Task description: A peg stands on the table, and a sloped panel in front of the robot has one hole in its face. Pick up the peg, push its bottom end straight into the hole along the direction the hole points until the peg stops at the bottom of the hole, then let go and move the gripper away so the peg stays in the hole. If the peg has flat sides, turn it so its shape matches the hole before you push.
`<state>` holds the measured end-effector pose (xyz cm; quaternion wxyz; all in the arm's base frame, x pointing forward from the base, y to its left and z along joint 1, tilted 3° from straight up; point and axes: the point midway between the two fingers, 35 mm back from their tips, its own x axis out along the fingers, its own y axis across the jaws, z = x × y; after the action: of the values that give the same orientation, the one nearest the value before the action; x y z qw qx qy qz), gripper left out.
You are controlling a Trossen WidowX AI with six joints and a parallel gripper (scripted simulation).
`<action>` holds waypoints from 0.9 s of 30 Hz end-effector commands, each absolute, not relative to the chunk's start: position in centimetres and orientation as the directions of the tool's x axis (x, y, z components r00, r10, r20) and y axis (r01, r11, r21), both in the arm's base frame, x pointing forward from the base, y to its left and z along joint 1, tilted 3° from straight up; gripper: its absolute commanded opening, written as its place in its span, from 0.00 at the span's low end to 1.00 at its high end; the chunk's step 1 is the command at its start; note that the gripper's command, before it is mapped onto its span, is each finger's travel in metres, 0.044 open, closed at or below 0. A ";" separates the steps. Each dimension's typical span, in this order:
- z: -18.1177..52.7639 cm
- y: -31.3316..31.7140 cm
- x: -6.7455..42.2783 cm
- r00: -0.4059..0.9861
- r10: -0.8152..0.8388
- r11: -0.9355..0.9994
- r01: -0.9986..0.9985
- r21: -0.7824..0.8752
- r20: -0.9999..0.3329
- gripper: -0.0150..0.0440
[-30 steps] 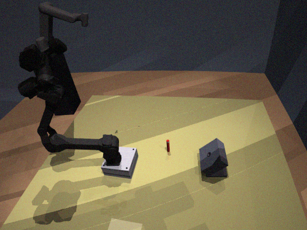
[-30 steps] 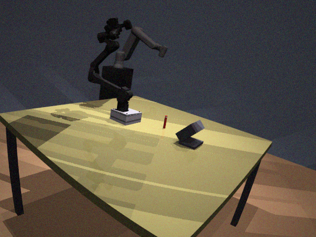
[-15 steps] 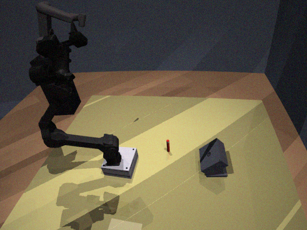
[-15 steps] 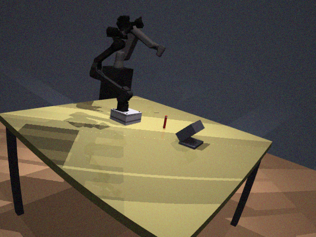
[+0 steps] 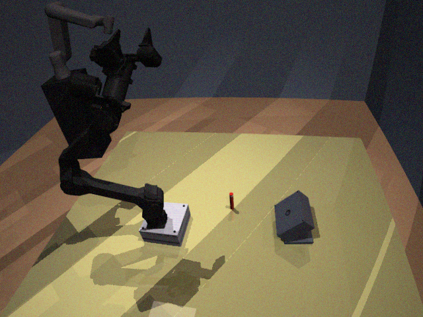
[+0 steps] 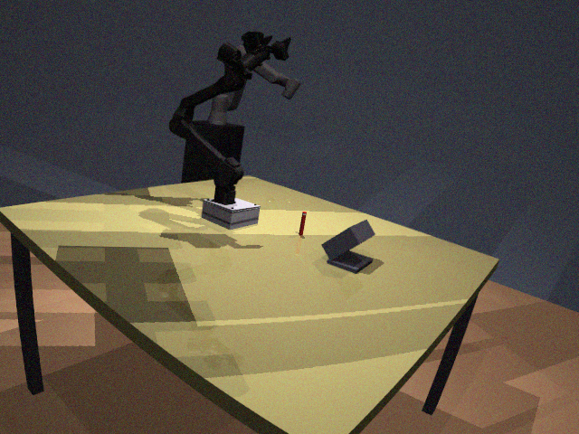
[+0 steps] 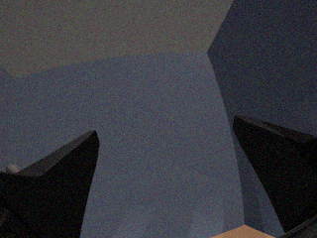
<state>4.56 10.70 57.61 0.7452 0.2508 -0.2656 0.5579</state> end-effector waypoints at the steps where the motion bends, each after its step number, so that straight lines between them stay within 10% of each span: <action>1: 57.1 11.0 6.8 0.293 0.696 0.316 -0.945 0.087 0.655 1.00; 27: 50.6 13.3 20.2 0.615 0.684 0.674 -0.739 -0.017 0.392 1.00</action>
<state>18.84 13.05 51.62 0.8844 0.0970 -0.1988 0.4110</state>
